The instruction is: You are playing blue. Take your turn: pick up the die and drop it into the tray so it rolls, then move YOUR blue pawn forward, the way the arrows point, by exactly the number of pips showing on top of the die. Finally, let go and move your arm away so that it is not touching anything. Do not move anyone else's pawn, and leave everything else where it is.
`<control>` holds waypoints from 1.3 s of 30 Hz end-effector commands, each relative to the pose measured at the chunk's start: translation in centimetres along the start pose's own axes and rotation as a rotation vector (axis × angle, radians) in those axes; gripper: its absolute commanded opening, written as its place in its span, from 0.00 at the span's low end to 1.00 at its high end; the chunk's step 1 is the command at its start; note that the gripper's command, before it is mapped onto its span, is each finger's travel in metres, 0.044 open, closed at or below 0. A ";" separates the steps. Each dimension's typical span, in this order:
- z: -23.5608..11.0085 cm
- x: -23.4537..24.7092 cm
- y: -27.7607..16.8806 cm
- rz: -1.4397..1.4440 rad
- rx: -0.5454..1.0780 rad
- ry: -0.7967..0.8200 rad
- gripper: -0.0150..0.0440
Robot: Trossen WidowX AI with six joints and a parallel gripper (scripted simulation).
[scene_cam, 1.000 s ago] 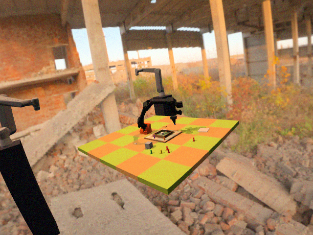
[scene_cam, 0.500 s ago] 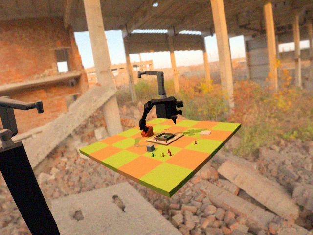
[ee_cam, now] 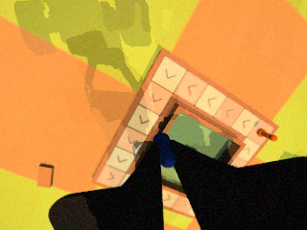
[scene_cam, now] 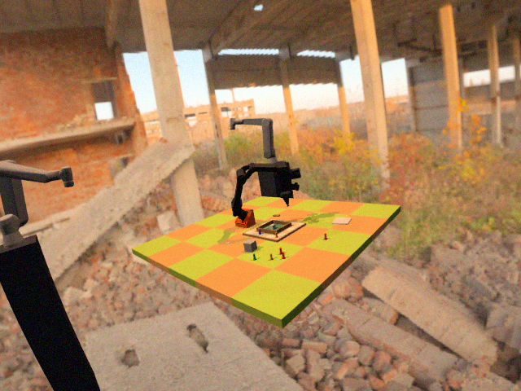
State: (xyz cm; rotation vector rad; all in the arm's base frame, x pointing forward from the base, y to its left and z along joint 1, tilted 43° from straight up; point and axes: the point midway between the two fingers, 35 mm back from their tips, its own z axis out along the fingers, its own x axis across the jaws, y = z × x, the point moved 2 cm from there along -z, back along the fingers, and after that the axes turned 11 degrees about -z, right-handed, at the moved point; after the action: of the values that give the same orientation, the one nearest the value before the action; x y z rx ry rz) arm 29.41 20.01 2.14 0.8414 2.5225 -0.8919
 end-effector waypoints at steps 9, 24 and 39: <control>1.4 4.2 -2.2 0.005 -0.001 0.006 0.25; 3.7 8.6 -6.0 0.004 0.004 0.006 0.25; 6.3 11.8 -10.5 0.004 0.014 0.001 0.25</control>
State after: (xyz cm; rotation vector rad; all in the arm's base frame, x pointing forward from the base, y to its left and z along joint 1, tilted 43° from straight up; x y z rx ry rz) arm 15.40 14.96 -3.27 0.8396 2.5213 -0.9109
